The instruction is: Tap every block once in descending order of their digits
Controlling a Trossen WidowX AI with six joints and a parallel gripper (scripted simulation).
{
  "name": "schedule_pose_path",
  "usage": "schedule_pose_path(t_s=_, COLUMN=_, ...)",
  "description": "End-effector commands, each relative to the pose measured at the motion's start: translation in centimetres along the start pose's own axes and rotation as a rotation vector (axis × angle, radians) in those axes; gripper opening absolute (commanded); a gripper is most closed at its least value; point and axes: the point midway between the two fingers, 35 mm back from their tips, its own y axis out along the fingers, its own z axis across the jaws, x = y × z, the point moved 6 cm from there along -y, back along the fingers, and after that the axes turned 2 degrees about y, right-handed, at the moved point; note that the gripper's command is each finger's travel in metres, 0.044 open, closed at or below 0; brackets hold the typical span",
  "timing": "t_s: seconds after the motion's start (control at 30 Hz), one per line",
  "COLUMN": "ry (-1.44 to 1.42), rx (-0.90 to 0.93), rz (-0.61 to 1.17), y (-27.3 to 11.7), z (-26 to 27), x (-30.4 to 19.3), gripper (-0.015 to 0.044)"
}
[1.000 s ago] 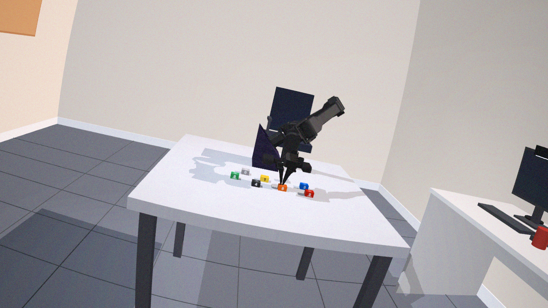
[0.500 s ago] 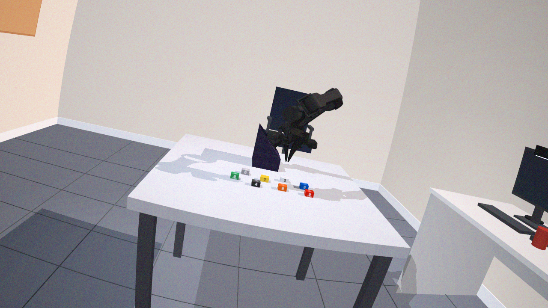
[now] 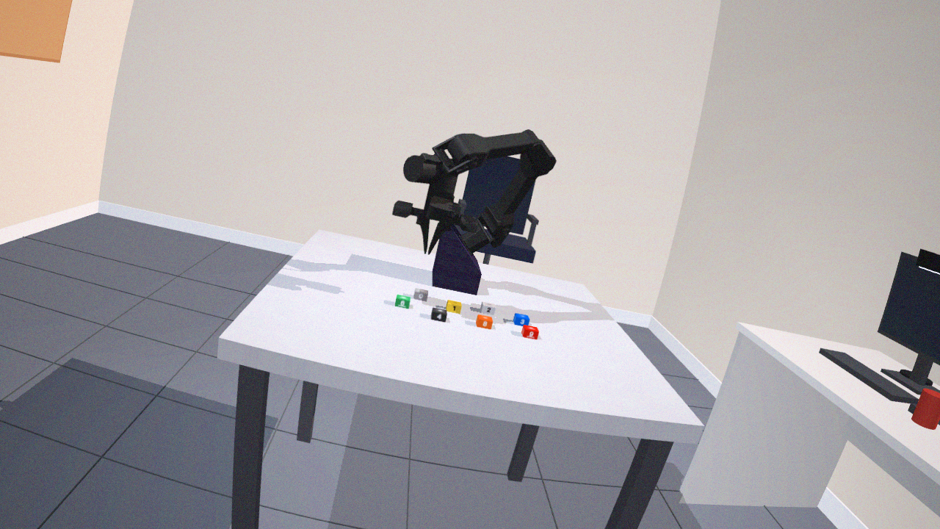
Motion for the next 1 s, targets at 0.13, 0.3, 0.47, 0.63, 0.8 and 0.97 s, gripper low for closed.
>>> schedule_pose_path(t_s=0.13, ry=-0.017, rx=0.007, rz=0.001, y=0.3, z=-3.1, x=-1.0, gripper=0.0020)
schedule_pose_path(t_s=0.3, ry=-0.017, rx=0.006, rz=0.001, y=3.4, z=-3.2, x=-0.8, gripper=0.0020)
schedule_pose_path(t_s=0.47, ry=-0.018, rx=0.010, rz=0.001, y=8.5, z=-3.0, x=-1.0, gripper=0.0020)
schedule_pose_path(t_s=0.63, ry=-0.018, rx=0.010, rz=0.001, y=8.5, z=-3.0, x=-1.0, gripper=0.0020)
schedule_pose_path(t_s=0.8, ry=-0.018, rx=0.010, rz=0.001, y=9.0, z=-3.0, x=-1.0, gripper=0.0020)
schedule_pose_path(t_s=0.97, ry=-0.018, rx=0.010, rz=0.001, y=9.8, z=-3.0, x=-1.0, gripper=0.0020)
